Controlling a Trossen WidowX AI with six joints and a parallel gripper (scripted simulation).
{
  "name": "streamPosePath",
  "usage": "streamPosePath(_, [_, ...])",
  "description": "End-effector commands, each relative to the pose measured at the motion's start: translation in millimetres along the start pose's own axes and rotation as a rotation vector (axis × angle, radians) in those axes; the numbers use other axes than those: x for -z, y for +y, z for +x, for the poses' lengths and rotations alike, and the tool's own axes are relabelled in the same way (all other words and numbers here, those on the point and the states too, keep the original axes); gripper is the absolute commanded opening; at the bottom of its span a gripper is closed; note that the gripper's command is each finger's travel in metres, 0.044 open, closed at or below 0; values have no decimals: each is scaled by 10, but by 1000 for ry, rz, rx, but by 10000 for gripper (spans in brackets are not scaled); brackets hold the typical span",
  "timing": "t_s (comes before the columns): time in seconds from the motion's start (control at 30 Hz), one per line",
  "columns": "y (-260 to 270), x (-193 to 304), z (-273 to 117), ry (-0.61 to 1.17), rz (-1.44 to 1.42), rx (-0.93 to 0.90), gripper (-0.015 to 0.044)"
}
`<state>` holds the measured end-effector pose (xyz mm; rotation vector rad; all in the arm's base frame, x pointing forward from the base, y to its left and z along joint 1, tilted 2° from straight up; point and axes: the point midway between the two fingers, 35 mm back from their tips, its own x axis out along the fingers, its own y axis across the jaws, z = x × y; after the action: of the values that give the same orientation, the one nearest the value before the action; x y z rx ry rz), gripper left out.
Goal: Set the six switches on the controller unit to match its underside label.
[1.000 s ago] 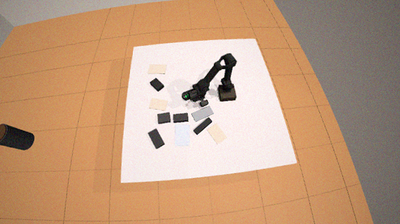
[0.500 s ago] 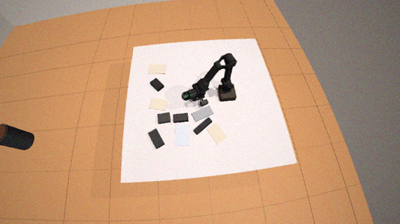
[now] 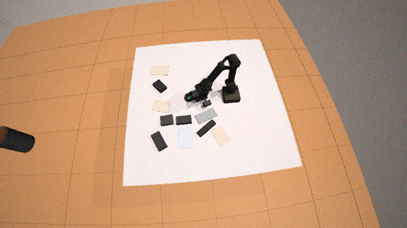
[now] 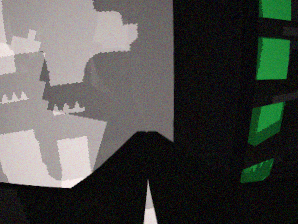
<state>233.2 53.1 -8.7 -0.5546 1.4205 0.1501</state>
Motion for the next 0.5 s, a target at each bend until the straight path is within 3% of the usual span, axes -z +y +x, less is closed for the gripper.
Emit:
streamPosePath(0.0, [-81, -3, 25, 1, 9, 12, 0])
streamPosePath(0.47, [-238, -36, 69, 1, 10, 14, 0])
